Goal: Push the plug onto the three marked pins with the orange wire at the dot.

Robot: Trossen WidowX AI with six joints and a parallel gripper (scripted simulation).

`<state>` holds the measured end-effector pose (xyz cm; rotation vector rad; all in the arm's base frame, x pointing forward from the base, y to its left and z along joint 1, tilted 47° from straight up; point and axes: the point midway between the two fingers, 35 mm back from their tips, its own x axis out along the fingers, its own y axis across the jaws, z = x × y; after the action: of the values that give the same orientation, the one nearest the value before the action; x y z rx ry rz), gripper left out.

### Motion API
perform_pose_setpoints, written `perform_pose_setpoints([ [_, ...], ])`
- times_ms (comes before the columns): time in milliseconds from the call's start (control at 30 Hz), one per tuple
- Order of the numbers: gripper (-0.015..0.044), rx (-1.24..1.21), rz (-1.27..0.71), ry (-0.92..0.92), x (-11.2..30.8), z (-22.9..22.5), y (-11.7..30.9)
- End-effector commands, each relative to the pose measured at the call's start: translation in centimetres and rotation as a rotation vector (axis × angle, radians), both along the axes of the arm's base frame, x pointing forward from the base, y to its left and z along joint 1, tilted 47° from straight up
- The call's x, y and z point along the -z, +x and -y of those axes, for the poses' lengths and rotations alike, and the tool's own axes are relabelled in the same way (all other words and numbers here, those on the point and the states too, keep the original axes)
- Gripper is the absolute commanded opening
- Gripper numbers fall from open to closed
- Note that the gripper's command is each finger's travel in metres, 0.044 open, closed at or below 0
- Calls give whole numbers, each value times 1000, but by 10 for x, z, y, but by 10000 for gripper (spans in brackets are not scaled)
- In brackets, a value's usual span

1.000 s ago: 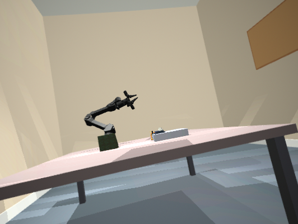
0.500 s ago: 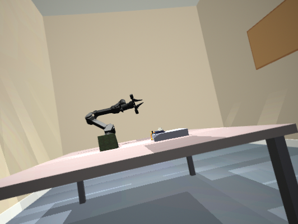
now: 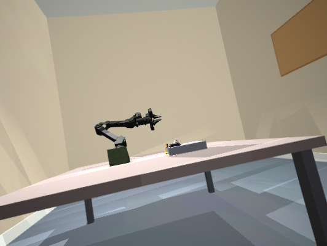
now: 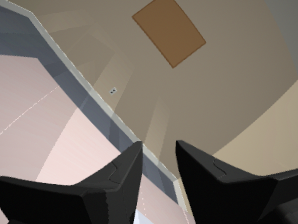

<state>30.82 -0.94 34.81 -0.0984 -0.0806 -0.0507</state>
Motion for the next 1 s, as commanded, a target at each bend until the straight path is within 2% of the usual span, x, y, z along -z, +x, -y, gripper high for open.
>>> perform_pose_setpoints([
  [0, 115, -51, -20, 91, 19, -9, 6],
  [300, 115, -91, -160, 207, 35, -13, 27],
  [967, 115, -117, -566, 591, 86, -21, 67],
])
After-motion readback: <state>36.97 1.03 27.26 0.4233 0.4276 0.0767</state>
